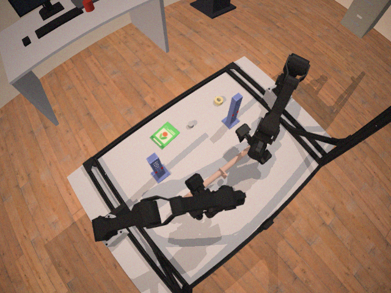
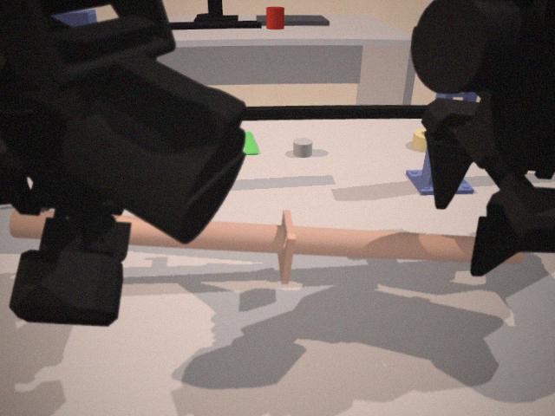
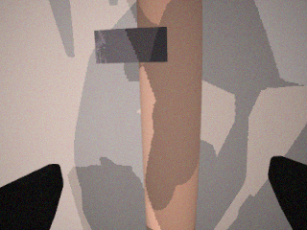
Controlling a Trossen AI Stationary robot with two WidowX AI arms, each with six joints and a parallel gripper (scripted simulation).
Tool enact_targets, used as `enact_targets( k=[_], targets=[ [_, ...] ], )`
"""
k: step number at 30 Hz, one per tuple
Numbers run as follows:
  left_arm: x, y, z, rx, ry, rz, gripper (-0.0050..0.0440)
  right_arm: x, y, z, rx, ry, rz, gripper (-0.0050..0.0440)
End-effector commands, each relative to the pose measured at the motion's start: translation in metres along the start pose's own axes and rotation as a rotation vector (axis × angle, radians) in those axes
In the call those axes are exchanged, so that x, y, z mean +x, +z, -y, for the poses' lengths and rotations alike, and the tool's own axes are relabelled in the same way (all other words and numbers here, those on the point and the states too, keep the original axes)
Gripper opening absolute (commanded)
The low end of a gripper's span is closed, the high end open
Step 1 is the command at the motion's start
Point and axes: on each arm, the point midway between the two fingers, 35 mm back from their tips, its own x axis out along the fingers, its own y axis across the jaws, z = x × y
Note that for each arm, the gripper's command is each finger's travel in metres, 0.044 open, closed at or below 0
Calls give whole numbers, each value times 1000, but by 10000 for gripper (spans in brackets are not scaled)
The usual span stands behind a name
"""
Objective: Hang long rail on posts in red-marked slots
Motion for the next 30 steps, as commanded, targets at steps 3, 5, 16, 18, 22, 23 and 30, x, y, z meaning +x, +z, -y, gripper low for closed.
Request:
enact_targets(
  k=[3,5,16,18,22,23,30],
  targets=[
    [-1,-1,1,-3,-7,-5,0,-26,-3,1,5,-6,-21,440],
    [-1,-1,1,-3,-7,-5,0,-31,-2,0,5,-6,-21,440],
    [-1,-1,1,-3,-7,-5,0,-37,-5,1,5,-6,-21,440],
    [-1,-1,1,-3,-7,-5,0,-37,-5,1,5,-6,-21,440],
    [-1,-1,1,-3,-7,-5,0,-36,-5,2,7,6,-17,392],
    [-1,-1,1,-3,-7,-5,0,-35,-5,3,9,20,-13,368],
    [-1,-1,1,-3,-7,-5,0,-26,-6,9,21,144,14,200]
  ],
)
